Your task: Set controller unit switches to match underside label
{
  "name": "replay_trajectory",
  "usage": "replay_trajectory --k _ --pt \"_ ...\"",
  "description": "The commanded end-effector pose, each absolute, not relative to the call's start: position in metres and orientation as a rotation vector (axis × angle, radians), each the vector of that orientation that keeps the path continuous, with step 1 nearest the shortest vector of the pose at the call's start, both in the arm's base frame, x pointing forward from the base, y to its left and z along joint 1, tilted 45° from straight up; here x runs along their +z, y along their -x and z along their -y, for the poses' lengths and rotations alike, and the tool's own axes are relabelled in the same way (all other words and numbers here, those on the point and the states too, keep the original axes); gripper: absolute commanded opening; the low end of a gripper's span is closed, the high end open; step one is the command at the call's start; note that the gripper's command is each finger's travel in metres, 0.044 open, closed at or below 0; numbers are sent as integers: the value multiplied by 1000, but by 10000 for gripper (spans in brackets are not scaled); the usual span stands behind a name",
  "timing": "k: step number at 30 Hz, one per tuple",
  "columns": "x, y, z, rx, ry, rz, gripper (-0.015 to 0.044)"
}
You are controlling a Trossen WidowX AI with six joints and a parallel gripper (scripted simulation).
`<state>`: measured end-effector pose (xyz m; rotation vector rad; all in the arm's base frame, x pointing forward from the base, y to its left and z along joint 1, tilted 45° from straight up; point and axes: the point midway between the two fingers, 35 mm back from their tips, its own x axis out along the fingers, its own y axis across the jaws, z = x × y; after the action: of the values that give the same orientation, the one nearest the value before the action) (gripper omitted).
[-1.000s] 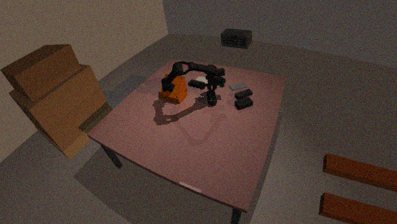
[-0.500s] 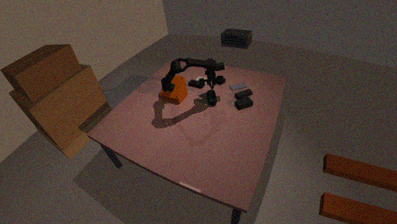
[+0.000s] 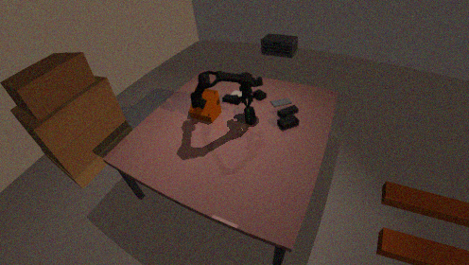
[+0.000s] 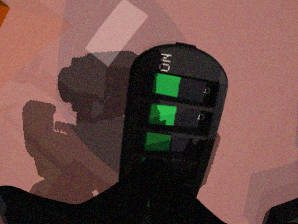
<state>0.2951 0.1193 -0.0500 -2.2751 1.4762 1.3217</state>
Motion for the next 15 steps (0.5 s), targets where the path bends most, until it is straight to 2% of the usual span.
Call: replay_trajectory --k 1,15 --pt "-54 -296 -114 1324 2283 -1477 0" --pt "-70 -300 -98 1323 2284 -1478 0"
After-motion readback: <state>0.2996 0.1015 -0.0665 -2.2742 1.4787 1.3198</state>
